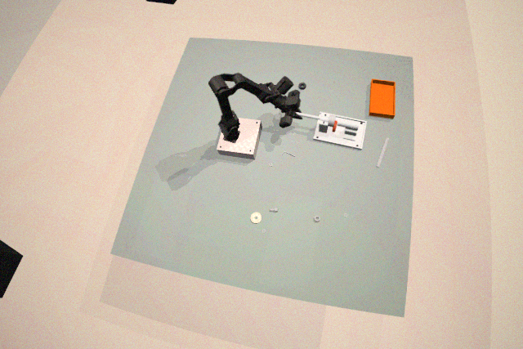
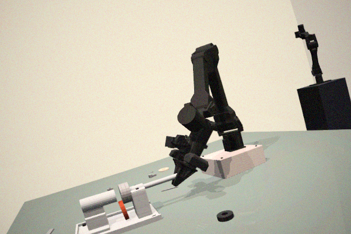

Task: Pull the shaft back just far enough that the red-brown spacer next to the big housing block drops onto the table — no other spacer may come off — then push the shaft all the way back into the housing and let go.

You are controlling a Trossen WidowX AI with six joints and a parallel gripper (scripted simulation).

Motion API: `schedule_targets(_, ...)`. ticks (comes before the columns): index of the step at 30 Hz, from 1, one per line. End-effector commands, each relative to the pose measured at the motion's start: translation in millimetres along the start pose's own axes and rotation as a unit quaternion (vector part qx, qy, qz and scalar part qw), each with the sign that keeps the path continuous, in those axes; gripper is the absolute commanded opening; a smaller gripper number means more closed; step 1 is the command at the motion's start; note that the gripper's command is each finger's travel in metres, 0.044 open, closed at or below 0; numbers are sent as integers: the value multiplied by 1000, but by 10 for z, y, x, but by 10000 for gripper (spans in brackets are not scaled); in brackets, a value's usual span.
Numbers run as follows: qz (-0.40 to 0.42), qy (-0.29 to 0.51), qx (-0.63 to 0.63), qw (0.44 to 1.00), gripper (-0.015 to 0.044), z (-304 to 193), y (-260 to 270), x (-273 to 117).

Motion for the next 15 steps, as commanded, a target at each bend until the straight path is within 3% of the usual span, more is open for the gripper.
schedule_targets(1,0,0,0,1000,0,1,0,0)
schedule_targets(15,0,0,1,1000,0,19,5,15)
Point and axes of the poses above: the point midway between the two fingers, 35 mm back from their tips, its own x axis out along the fingers, its own y axis across the jaws, z = x × y, the point moved 1 cm from there along -x, back along the fingers, and after that the axes turned 12 degrees about x, right-handed, at the moved point
